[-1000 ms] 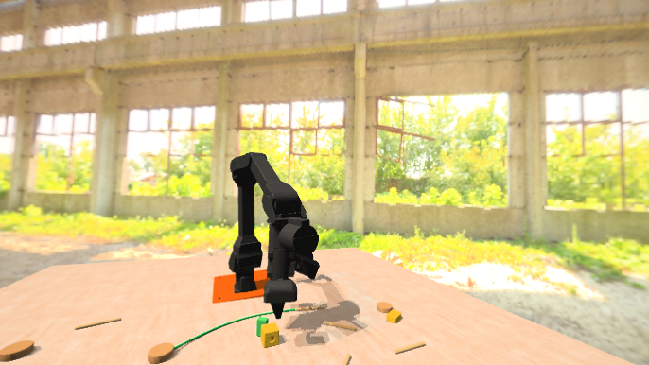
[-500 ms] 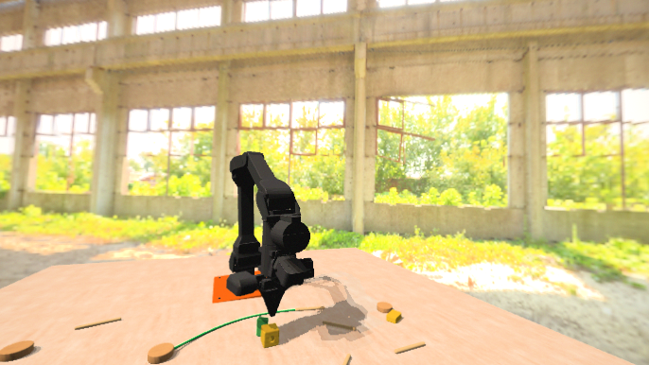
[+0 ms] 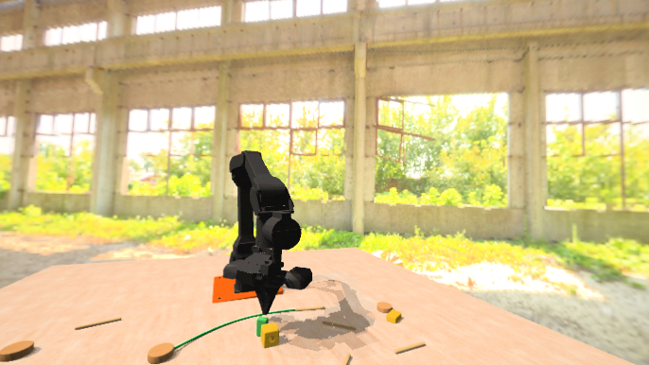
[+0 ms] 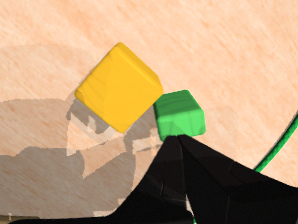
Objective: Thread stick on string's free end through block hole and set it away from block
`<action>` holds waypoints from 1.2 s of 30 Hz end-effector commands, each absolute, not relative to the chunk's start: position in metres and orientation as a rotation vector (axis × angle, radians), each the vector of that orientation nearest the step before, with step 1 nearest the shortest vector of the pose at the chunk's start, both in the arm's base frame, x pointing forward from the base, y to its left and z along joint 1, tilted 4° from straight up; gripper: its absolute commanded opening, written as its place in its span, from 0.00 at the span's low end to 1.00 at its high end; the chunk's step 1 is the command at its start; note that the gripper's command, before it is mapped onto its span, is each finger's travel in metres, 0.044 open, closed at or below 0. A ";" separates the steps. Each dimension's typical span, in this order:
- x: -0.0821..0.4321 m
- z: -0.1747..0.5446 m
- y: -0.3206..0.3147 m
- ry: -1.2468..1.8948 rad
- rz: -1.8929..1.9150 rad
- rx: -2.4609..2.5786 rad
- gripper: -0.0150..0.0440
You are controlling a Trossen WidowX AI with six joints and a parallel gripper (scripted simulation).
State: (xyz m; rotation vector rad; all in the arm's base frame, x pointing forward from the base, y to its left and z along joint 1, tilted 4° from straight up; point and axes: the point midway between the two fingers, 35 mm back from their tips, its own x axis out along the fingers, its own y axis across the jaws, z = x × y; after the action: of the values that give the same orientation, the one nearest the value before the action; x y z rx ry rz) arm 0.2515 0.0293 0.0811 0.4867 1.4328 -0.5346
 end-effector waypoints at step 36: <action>0.239 0.094 0.036 1.078 -1.257 1.274 0.61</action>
State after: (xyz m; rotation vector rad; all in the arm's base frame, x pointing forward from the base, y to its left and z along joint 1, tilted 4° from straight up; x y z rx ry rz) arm 0.2453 0.0235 0.0941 1.5174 0.8913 -1.4739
